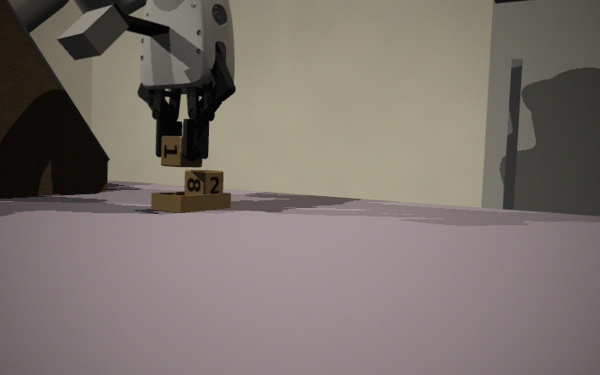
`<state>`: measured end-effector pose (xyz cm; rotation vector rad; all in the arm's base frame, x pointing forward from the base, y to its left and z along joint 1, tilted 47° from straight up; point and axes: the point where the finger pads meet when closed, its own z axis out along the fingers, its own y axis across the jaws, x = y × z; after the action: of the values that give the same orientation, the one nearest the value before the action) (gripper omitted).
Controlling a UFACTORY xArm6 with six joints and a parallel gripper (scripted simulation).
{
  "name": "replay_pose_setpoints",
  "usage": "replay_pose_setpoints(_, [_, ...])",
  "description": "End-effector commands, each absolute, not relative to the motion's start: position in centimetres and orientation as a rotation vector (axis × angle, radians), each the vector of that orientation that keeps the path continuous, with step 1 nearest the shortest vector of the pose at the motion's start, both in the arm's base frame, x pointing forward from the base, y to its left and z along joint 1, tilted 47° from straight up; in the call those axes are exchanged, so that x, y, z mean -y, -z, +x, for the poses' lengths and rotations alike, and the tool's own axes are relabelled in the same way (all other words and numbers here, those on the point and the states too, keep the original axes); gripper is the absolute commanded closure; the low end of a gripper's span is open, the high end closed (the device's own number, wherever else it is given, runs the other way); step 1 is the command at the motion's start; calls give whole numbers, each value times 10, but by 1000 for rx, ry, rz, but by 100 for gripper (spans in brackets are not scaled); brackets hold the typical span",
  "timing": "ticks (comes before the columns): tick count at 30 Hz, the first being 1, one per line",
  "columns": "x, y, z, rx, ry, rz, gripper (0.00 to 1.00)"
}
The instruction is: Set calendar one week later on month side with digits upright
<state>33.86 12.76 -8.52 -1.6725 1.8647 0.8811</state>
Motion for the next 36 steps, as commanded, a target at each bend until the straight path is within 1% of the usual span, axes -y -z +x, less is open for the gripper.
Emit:
replay_pose_setpoints(1, [-127, 85, 340, -1865, -878, -1672, 71])
replay_pose_setpoints(36, [-130, 88, 339, -1865, -878, -1672, 71])
